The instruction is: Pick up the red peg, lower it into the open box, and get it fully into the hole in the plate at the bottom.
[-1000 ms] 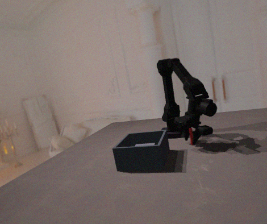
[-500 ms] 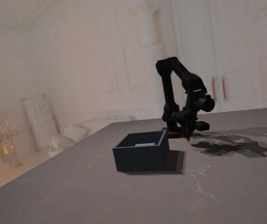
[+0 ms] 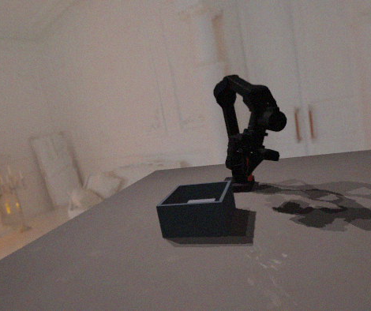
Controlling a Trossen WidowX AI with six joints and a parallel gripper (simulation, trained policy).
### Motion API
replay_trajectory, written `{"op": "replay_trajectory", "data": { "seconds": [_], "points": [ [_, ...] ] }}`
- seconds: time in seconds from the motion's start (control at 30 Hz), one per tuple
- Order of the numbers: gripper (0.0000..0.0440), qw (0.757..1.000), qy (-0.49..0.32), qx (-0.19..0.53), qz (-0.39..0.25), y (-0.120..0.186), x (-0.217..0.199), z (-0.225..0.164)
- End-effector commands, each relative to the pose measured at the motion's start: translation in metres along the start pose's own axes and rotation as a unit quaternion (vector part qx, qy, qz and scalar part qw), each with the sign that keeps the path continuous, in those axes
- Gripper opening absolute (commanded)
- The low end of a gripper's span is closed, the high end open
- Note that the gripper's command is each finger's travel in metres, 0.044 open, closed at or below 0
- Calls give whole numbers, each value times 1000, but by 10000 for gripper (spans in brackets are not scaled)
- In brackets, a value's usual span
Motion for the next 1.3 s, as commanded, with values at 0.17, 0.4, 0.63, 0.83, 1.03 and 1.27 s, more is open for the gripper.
{"op": "replay_trajectory", "data": {
  "seconds": [0.17,0.4,0.63,0.83,1.03,1.27],
  "points": [
    [0,998,-51,-24,9,7,1,37],
    [0,995,-91,-38,12,4,1,69],
    [0,992,-117,-48,11,-7,0,100],
    [0,991,-126,-51,9,-21,-1,125],
    [1,991,-122,-45,9,-37,-2,146],
    [0,994,-103,-33,13,-57,-3,164]
  ]
}}
Point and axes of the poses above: the point midway between the two fingers, 35 mm back from their tips, its own y axis back along the fingers, its own x axis across the jaws, z = x × y, the point moved 3 cm from there along y, back along the fingers, and after that the axes turned 7 degrees about -y, right-handed, at the moved point
